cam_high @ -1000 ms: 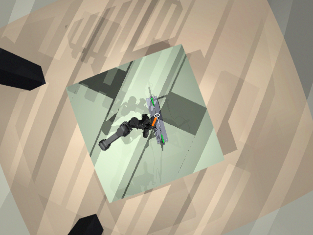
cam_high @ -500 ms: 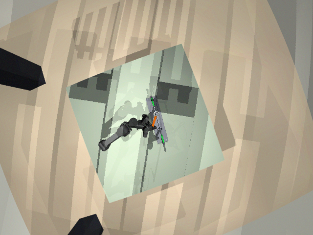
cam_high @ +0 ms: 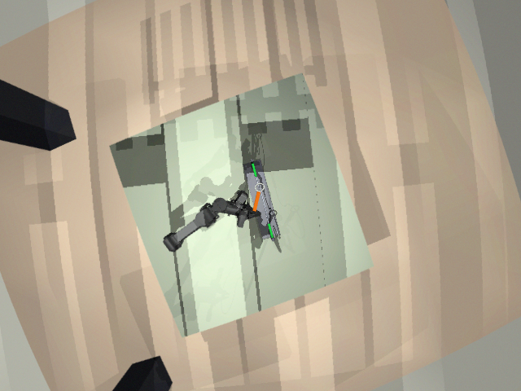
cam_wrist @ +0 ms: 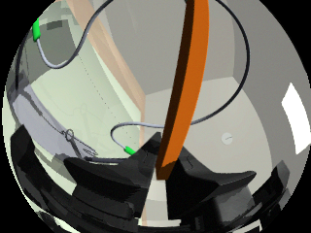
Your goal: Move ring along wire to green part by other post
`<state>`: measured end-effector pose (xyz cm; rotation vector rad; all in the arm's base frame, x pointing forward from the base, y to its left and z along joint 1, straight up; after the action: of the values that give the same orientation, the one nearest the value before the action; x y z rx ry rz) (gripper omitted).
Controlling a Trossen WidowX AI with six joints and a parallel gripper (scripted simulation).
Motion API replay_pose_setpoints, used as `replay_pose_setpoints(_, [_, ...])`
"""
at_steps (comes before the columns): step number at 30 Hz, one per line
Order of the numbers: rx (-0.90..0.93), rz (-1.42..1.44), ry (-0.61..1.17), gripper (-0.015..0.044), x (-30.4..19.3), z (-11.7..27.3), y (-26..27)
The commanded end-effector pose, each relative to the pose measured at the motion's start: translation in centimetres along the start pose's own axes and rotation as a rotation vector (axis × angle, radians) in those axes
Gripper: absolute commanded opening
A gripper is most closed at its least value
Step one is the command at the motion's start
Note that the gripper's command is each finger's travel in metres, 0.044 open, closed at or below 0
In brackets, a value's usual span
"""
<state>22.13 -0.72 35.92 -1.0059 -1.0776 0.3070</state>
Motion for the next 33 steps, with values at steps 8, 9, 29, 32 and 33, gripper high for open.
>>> replay_pose_setpoints(8, [-0.066,0.133,-0.025,-0.0150,-0.14,-0.06,-0.23])
replay_pose_setpoints(9, [-0.072,0.145,-0.027,-0.0150,-0.15,-0.07,-0.26])
replay_pose_setpoints(29, [-0.187,0.385,-0.077,-0.0150,-0.17,-0.17,-0.71])
replay_pose_setpoints(32, [-0.205,0.421,-0.085,-0.0150,-0.16,-0.18,-0.77])
replay_pose_setpoints(33, [-0.210,0.433,-0.087,-0.0150,-0.16,-0.18,-0.80])
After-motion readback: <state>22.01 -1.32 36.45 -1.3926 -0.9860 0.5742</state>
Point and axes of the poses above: the point midway between the two fingers, 35 mm back from their tips, its own z axis back along the fingers, its own y axis across the jaws, x = y × z, the point moved 6 cm from there along z, back along the fingers, and after that the axes turned 9 degrees about -z, right-handed, at the moved point
